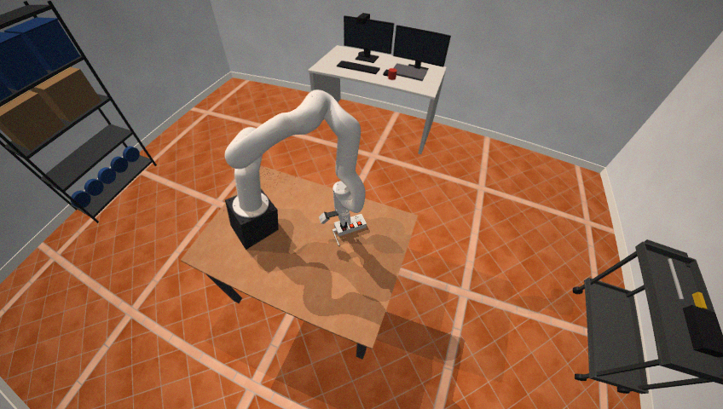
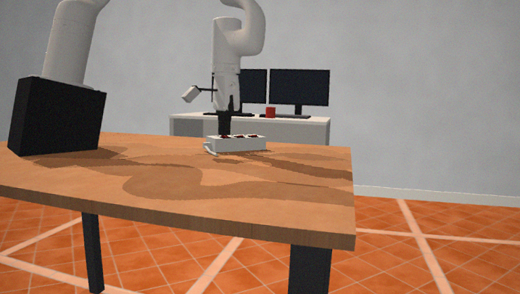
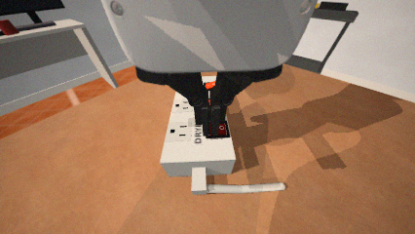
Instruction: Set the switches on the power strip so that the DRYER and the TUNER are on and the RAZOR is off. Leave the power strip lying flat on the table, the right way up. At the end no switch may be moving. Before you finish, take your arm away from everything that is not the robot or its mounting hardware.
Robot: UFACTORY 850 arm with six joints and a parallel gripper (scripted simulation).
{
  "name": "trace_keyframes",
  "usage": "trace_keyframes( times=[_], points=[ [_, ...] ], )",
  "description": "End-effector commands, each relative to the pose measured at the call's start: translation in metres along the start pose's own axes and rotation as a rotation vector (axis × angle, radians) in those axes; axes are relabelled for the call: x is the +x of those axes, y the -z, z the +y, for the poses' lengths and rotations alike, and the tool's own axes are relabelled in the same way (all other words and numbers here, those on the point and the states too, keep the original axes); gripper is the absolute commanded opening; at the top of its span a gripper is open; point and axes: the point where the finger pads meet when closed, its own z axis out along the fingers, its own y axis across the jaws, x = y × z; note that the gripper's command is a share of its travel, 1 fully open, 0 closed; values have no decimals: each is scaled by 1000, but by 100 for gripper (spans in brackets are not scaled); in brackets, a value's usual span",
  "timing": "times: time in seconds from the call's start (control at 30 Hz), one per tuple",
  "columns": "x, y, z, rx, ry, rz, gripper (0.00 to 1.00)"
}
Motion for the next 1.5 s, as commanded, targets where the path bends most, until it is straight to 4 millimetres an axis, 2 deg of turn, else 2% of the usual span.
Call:
trace_keyframes(
  times=[0.0,1.07,1.3,1.47],
  points=[
    [-1,-2,0,1,0,-2,0],
    [-1,-6,0,1,0,-2,0],
    [-1,1,0,1,0,-2,0],
    [-1,16,0,1,0,-2,0]
  ],
)
